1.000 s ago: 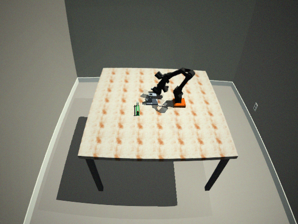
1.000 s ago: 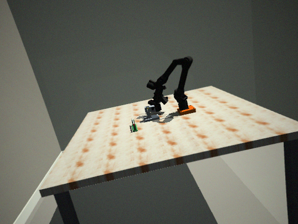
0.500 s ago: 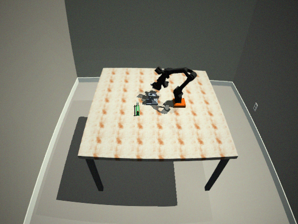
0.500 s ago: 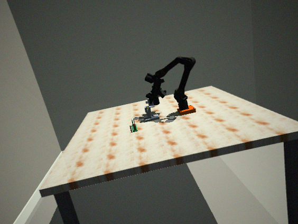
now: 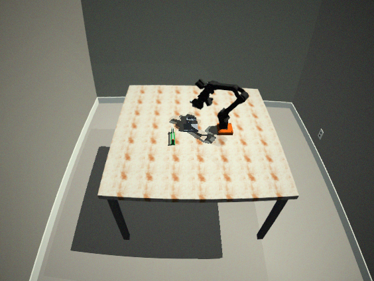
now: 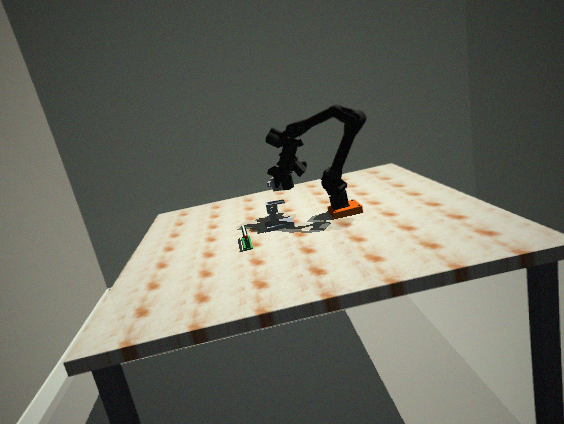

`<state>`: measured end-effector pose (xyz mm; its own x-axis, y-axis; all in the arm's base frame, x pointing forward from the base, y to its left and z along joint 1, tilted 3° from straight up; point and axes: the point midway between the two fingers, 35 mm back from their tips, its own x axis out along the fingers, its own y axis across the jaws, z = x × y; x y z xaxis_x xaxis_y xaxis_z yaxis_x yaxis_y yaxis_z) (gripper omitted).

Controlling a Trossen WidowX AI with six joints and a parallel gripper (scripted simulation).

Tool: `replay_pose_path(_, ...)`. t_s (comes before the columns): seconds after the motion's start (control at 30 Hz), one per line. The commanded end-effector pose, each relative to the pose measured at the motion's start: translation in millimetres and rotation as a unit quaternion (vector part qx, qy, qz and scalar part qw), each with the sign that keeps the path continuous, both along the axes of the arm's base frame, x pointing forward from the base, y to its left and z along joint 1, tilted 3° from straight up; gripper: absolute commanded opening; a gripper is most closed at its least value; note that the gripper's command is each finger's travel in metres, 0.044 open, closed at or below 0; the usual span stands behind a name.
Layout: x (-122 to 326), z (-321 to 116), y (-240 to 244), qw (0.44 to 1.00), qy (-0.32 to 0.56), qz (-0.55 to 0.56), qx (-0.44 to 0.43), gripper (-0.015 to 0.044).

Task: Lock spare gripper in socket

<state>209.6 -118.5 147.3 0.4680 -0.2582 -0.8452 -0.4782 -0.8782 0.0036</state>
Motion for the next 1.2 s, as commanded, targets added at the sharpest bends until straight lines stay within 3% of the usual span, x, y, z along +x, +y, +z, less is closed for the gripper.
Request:
replay_pose_path(0.0,1,8,0,1.0,-0.009,0.001,-0.004,0.0)
replay_pose_path(0.33,0,0,1,1.0,0.001,0.009,-0.004,0.0)
replay_pose_path(1.17,15,9,27,0.93,0.031,0.314,-0.19,0.0)
